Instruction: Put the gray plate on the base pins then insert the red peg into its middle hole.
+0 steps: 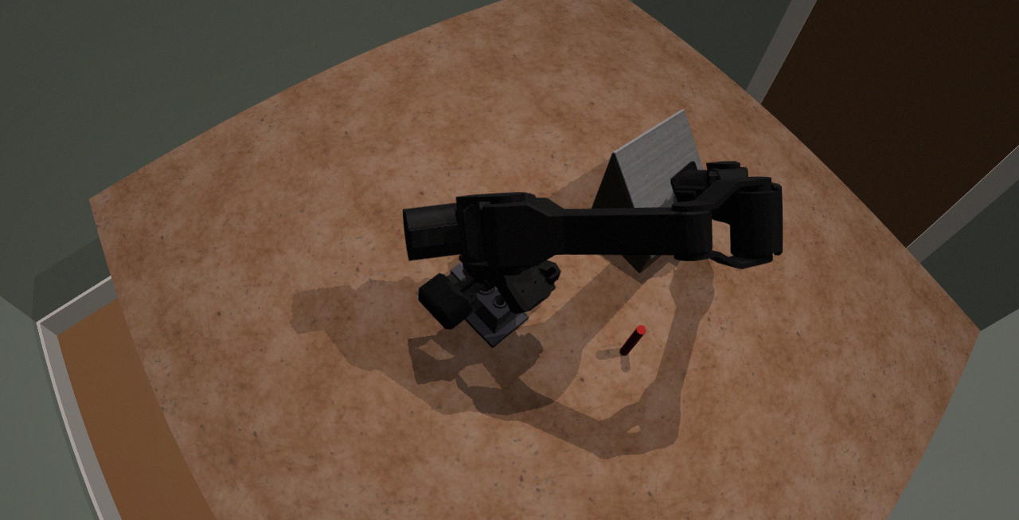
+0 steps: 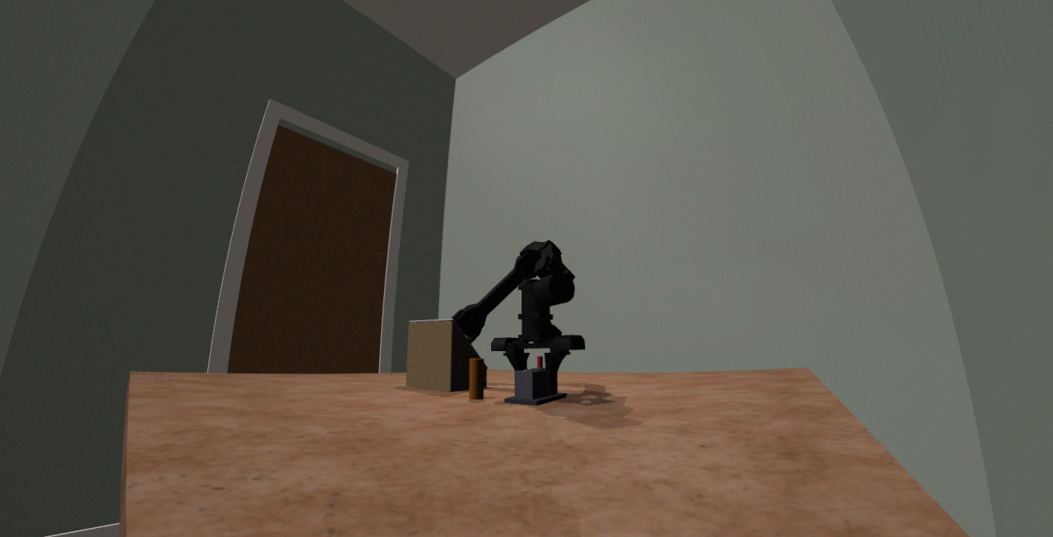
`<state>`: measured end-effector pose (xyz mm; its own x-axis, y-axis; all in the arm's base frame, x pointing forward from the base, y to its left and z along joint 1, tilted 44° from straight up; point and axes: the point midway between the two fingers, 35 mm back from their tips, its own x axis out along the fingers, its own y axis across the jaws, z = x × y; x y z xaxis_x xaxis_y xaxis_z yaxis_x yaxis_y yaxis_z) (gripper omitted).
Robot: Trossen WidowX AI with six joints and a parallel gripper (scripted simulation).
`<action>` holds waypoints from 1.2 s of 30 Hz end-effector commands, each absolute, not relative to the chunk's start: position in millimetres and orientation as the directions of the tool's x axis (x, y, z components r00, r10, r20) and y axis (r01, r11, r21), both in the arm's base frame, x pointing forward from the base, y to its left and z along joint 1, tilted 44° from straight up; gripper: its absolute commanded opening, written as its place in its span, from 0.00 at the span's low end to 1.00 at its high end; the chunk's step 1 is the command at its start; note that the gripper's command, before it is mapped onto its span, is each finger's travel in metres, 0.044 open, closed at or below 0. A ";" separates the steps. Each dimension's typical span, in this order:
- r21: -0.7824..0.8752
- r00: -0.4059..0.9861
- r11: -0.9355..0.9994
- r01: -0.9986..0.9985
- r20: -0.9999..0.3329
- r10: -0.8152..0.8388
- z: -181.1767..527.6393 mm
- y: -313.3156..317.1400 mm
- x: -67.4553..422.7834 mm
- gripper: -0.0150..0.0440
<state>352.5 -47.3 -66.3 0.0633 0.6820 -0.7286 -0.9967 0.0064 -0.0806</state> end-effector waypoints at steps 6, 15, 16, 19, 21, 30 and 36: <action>-0.082 0.065 0.006 -0.997 -0.729 0.682 -65.9 -47.3 352.9 1.00; -0.071 0.055 0.005 -0.997 -0.731 0.680 -0.4 -113.4 351.4 1.00; -0.069 0.054 0.005 -0.998 -0.730 0.682 10.3 -122.3 348.9 1.00; -0.068 0.052 0.004 -0.998 -0.729 0.683 18.1 -131.1 347.4 1.00; -0.068 0.052 0.004 -0.998 -0.729 0.683 17.3 -132.0 348.0 1.00; 0.201 0.052 0.287 -0.937 -0.730 0.682 44.0 -110.7 339.2 1.00; 0.506 0.051 0.589 -0.629 -0.730 0.682 75.6 -81.2 322.5 1.00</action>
<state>338.7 -107.8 48.8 0.0559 0.6771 -0.7337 -0.8896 0.3674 0.2713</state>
